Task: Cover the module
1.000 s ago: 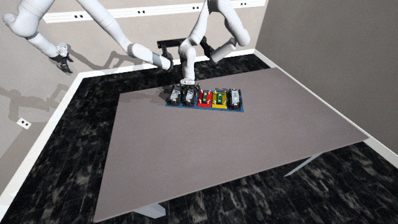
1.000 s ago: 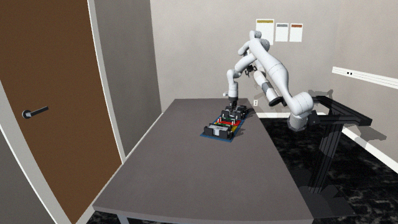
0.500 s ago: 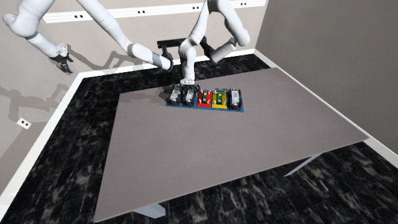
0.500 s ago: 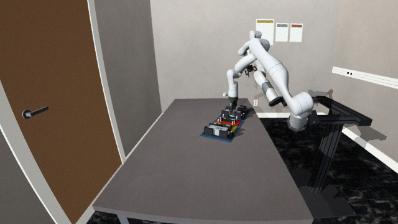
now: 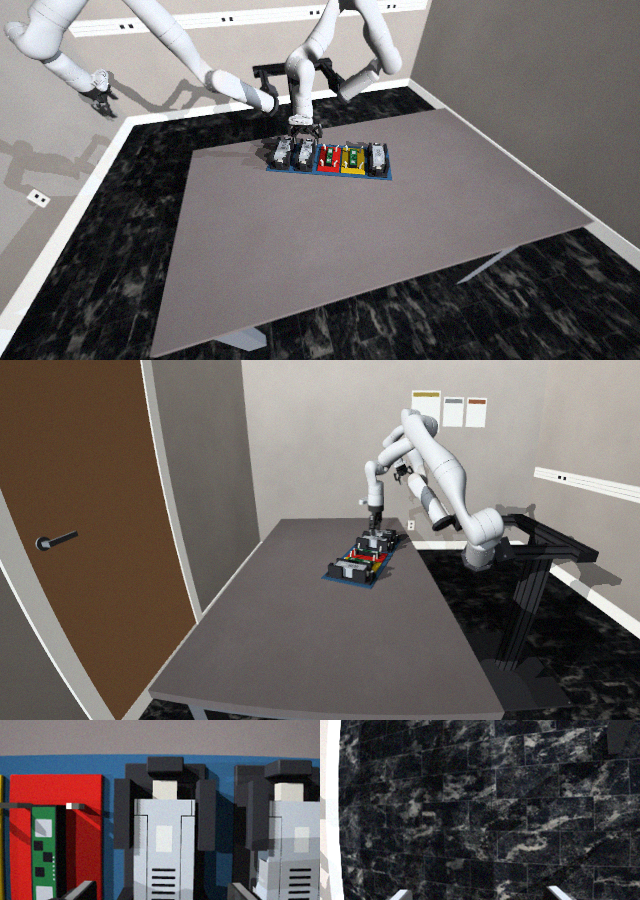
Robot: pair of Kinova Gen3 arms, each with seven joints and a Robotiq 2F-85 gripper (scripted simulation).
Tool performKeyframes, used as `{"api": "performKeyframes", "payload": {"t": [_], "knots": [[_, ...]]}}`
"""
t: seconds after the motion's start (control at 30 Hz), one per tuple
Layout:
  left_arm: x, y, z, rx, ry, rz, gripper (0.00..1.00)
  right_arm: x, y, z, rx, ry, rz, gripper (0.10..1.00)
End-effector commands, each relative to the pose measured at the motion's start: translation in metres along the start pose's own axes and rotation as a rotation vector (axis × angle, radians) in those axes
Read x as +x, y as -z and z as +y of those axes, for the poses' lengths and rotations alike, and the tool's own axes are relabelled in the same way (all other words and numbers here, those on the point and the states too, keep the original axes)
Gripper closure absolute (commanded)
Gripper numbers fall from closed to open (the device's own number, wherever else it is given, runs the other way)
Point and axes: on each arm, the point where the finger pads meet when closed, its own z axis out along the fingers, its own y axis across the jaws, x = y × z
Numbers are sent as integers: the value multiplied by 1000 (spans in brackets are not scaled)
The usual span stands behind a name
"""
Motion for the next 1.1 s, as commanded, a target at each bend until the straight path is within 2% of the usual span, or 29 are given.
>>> {"api": "performKeyframes", "payload": {"t": [0.0, 0.13, 0.43, 1.07], "knots": [[5, 12, 1, -5, -3, 16, 2, 0, 0, 0, 0, -1, -1, 100], [2, 13, 2, -6, -1, 8, 2, 0, 0, 0, 0, -1, -1, 100], [5, 67, 1, -5, -3, 16, 2, 0, 0, 0, 0, -1, -1, 100], [6, 59, 1, -5, -3, 16, 2, 0, 0, 0, 0, -1, -1, 100]]}}
